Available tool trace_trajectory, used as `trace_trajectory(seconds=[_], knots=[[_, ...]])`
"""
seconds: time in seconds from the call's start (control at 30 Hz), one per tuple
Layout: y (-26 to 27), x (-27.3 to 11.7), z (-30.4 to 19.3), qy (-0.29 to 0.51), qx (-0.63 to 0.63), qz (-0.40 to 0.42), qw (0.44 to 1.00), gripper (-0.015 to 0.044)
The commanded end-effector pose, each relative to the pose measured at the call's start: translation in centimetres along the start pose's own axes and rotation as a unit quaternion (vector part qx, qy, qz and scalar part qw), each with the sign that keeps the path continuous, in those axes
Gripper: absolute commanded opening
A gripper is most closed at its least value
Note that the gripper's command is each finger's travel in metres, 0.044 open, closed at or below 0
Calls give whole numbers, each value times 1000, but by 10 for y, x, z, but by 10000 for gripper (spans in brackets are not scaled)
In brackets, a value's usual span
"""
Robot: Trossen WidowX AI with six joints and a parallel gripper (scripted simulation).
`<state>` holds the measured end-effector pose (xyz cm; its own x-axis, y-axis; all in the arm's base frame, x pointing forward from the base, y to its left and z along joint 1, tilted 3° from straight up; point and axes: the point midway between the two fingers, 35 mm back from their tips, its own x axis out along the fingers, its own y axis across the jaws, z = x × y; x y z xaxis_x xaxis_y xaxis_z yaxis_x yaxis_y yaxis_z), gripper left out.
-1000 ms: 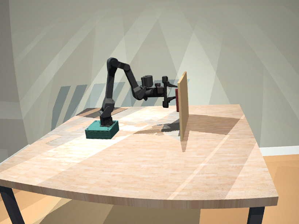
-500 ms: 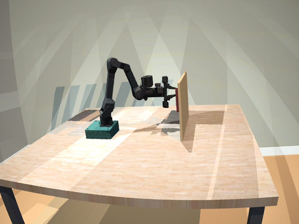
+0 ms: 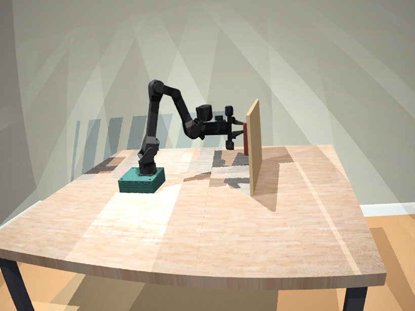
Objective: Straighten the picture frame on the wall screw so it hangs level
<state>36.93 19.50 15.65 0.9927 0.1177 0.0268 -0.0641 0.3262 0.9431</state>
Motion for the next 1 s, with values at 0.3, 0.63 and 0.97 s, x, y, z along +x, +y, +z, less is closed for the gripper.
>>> trace_trajectory(seconds=[0.3, 0.63, 0.97], knots=[[3, 0, 0, 2, 2, 1, 1000, 0], [6, 0, 0, 2, 2, 1, 1000, 0], [9, 0, 0, 2, 2, 1, 1000, 0]])
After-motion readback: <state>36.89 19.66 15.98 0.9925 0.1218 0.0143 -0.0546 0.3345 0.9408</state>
